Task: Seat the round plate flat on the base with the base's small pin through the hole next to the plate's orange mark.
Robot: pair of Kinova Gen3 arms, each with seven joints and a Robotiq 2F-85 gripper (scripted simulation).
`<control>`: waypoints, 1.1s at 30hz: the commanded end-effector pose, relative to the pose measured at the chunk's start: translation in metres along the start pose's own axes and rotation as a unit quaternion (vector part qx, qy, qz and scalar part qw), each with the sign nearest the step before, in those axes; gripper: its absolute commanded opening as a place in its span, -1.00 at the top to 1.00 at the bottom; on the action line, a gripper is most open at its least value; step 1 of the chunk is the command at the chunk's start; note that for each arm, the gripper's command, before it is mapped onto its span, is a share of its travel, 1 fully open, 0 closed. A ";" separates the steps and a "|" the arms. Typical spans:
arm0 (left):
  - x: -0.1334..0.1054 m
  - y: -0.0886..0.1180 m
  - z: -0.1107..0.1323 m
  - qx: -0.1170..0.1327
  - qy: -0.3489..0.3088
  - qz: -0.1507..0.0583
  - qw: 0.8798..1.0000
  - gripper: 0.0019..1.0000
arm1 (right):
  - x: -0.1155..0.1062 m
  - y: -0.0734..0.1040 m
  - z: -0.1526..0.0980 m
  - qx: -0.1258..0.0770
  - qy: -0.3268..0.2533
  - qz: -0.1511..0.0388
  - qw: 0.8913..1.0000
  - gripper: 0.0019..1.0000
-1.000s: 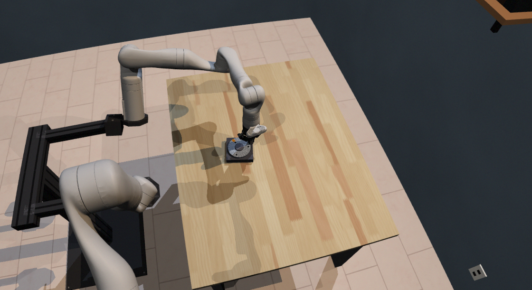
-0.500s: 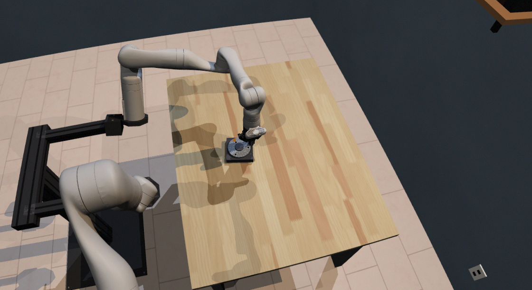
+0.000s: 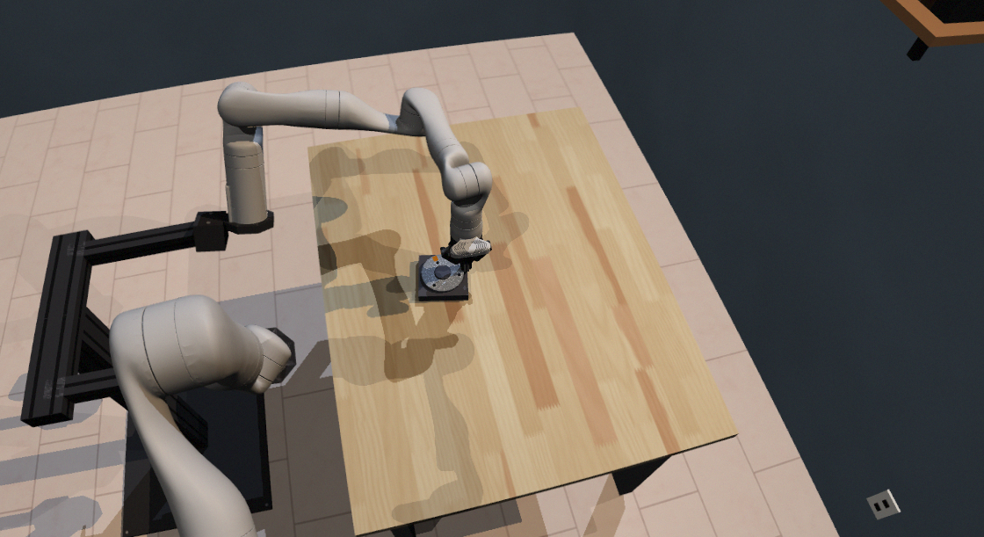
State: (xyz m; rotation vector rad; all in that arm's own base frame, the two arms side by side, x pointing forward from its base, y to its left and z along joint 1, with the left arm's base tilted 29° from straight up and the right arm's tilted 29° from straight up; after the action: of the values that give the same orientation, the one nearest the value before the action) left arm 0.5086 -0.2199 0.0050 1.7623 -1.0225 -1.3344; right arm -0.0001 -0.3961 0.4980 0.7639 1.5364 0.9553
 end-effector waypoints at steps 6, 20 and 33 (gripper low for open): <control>0.005 0.001 0.001 -0.001 -0.025 0.001 1.000 0.80 | 0.000 0.000 0.000 0.000 0.000 -0.001 1.000 -1.00; 0.010 0.000 0.003 -0.001 -0.084 0.001 0.996 0.80 | 0.000 0.000 0.000 0.000 0.000 -0.001 1.000 -1.00; 0.015 0.000 0.005 -0.001 -0.136 0.001 0.991 0.80 | 0.000 0.000 0.000 0.000 0.000 -0.001 1.000 -1.00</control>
State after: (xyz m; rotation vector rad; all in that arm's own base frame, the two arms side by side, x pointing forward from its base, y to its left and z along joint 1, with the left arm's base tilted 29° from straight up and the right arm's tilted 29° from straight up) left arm 0.5072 -0.2327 -0.0029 1.6203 -1.1584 -1.5866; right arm -0.0001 -0.3961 0.4980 0.7639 1.5364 0.9553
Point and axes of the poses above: on each arm, the point where the finger pads meet when closed, its own y axis back along the fingers, its own z axis across the jaws, x = y × z, the point moved 9 cm from there along y, back along the fingers, and after that the axes turned 10 degrees about y, right-handed, at the moved point
